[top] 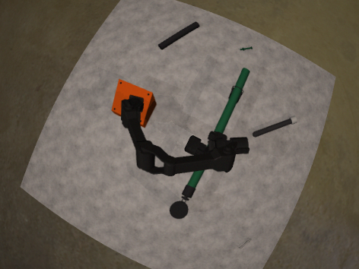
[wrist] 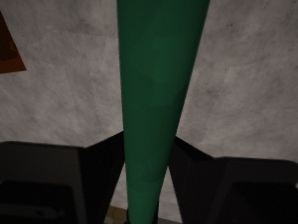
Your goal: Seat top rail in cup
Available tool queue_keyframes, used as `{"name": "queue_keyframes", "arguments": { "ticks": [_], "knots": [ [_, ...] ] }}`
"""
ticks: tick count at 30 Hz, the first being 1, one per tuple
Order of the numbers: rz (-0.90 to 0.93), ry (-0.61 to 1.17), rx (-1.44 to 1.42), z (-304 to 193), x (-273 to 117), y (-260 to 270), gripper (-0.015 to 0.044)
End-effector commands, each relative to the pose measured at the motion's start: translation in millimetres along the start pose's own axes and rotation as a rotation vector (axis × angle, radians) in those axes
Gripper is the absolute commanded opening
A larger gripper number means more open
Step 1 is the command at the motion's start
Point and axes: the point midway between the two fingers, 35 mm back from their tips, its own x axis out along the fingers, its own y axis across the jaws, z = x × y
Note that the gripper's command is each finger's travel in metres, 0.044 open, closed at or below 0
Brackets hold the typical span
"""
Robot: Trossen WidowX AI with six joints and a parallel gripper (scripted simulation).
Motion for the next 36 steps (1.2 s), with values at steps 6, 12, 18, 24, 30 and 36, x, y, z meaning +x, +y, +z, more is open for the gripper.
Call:
{"name": "queue_keyframes", "arguments": {
  "ticks": [6,12,18,24,30,36],
  "knots": [
    [-0.014,0.007,0.003,-11,-4,-1,0.0],
    [-0.014,0.007,0.003,-13,-5,-2,0.0],
    [-0.014,0.007,0.003,-15,-5,-2,0.0],
    [-0.014,0.007,0.003,-17,-6,-2,0.0],
    [-0.014,0.007,0.003,-19,-6,-2,0.0],
    [-0.014,0.007,0.003,-21,-6,-2,0.0]
  ]
}}
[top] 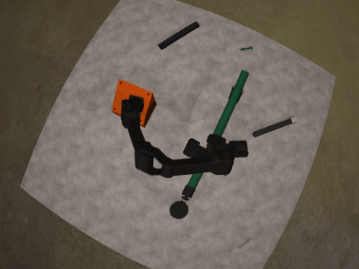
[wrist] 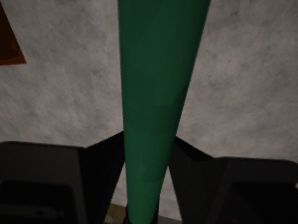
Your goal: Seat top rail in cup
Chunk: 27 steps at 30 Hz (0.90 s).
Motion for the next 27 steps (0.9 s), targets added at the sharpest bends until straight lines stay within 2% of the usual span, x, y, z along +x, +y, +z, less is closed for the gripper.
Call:
{"name": "queue_keyframes", "arguments": {
  "ticks": [1,27],
  "knots": [
    [-0.021,0.003,0.008,-8.9,-6.4,-2.1,0.0],
    [-0.001,-0.001,-0.003,-7.6,0.2,-0.9,0.0]
  ]
}}
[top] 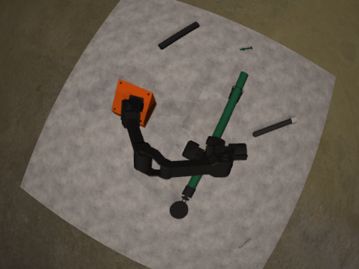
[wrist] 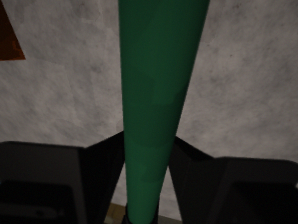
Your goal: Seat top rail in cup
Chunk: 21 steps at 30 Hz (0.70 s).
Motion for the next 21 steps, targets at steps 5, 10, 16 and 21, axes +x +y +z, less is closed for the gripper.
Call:
{"name": "queue_keyframes", "arguments": {
  "ticks": [5,10,16,21],
  "knots": [
    [-0.003,0.003,0.0,0,-1,0,0.0026],
    [-0.003,0.003,0.0,0,-1,0,0.0158],
    [-0.01,0.0,-0.005,3,-5,0,0.0315],
    [-0.036,-0.009,-0.027,15,-24,3,0.044]
  ]
}}
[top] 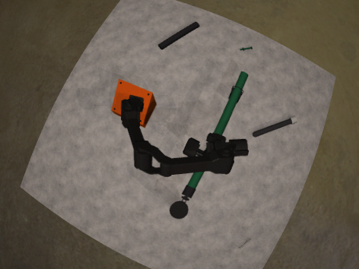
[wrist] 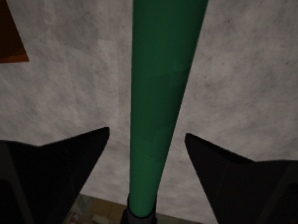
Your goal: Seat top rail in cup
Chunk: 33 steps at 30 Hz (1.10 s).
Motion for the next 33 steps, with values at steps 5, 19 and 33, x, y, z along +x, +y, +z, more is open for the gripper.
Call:
{"name": "queue_keyframes", "arguments": {
  "ticks": [5,19,33],
  "knots": [
    [-0.046,-0.017,-0.032,21,-32,5,0.044],
    [-0.155,-0.063,-0.049,21,-73,12,0.044],
    [-0.155,-0.063,-0.049,21,-73,12,0.044]
  ]
}}
